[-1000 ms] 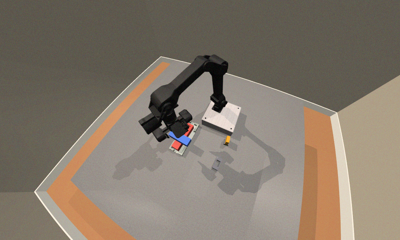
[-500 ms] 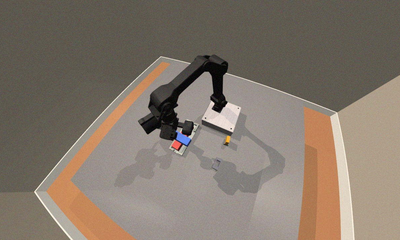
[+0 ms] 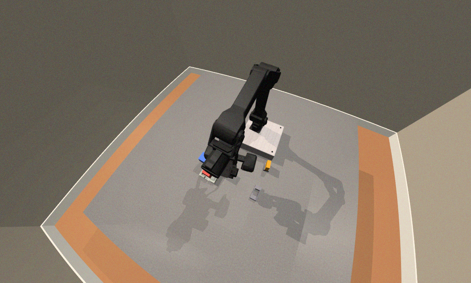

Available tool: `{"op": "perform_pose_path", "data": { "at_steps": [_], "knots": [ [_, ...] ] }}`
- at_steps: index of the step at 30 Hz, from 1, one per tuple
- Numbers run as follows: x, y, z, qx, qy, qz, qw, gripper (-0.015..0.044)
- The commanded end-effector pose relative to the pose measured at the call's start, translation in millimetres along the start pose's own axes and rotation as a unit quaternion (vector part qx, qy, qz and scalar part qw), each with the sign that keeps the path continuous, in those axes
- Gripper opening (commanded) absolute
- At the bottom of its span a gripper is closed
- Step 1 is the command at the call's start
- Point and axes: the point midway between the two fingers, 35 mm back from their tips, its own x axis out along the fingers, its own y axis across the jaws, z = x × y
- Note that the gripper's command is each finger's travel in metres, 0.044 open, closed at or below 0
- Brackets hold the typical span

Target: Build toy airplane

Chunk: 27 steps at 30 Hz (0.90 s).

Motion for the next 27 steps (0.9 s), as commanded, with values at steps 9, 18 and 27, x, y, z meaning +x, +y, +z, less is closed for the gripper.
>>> {"op": "perform_pose_path", "data": {
  "at_steps": [9, 18, 27],
  "knots": [
    [5, 145, -67, 0.003, 0.004, 0.009, 1.000, 0.0440],
    [29, 167, -88, 0.003, 0.005, 0.010, 1.000, 0.0440],
    [75, 168, -90, 0.003, 0.006, 0.010, 1.000, 0.0440]
  ]
}}
